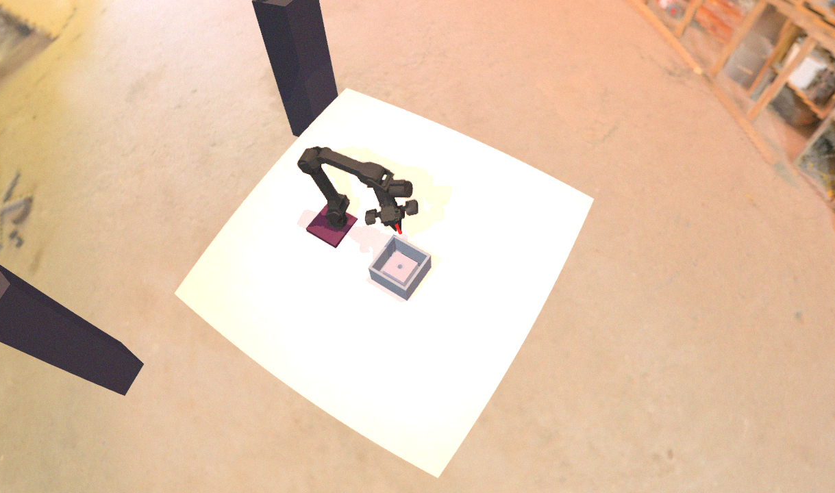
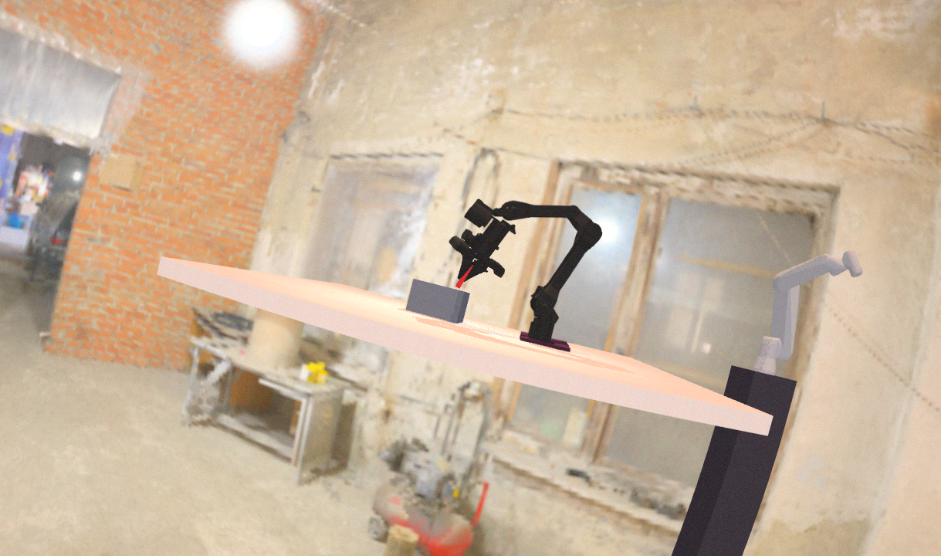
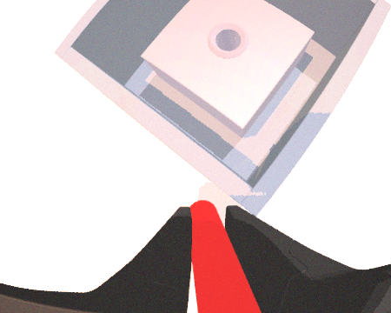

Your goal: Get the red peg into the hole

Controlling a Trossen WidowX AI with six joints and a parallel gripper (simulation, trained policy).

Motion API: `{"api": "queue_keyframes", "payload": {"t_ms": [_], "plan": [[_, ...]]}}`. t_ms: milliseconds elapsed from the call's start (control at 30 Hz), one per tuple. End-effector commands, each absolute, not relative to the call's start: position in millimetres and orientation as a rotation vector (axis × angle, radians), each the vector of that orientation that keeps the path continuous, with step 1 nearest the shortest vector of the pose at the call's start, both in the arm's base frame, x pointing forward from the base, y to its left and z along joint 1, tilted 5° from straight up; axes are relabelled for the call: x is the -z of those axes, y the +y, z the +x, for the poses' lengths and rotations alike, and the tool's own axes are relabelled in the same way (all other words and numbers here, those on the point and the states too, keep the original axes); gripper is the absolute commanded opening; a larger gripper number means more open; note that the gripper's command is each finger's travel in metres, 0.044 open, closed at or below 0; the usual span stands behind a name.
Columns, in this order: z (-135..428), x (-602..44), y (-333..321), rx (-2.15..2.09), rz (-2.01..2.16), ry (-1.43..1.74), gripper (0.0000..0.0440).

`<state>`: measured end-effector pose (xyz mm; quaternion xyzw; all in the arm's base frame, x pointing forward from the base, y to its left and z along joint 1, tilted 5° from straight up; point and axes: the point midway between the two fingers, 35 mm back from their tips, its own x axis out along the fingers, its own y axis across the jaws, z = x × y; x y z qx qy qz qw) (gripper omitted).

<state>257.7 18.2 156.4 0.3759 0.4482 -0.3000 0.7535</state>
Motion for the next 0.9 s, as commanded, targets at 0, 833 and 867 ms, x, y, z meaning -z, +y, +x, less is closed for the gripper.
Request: {"api": "queue_keyframes", "payload": {"t_ms": [0,833,867], "plan": [[268.1,-159.7,4.9,0.676,0.812,0.956,0.0],[308.5,-135.6,-62.7,0.795,0.845,0.94,0.0007],[309.6,-133.8,-64.1,0.797,0.846,0.945,0.0008]]}}
